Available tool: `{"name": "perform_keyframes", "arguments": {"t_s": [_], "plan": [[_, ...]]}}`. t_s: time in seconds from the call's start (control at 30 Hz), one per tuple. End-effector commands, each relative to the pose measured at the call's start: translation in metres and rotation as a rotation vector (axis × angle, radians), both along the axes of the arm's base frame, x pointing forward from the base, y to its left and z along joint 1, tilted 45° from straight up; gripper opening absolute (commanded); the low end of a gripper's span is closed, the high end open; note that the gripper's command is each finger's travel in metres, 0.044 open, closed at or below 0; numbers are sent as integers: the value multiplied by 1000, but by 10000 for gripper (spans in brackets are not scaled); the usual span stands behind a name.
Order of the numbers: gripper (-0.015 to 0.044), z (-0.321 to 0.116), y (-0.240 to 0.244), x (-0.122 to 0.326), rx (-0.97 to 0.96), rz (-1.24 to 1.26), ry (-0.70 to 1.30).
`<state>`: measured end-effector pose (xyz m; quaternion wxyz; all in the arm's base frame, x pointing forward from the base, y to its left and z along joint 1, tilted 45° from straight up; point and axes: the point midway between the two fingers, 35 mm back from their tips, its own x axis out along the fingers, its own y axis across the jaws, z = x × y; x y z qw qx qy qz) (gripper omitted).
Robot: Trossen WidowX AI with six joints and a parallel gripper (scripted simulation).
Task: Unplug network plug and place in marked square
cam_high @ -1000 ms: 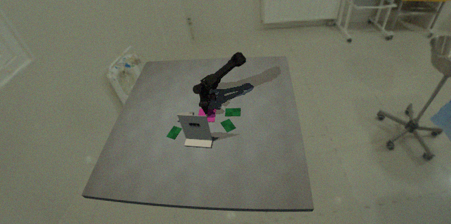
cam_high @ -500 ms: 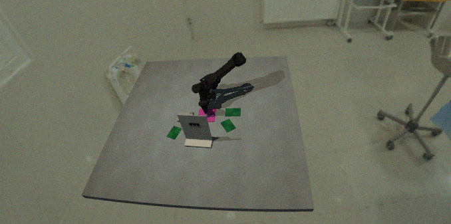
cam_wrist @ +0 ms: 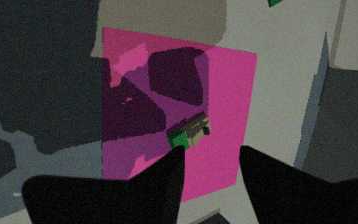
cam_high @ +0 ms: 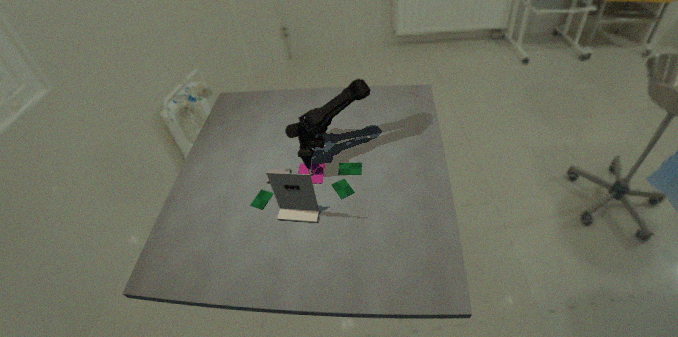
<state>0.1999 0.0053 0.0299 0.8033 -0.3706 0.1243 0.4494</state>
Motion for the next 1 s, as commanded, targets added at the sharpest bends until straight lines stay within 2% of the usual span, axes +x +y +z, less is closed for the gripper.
{"name": "perform_keyframes", "arguments": {"t_s": [0.0,0.97], "plan": [[156,3,-3,-1,-1,0,-9],[156,20,-23,-4,-6,-2,-4]]}}
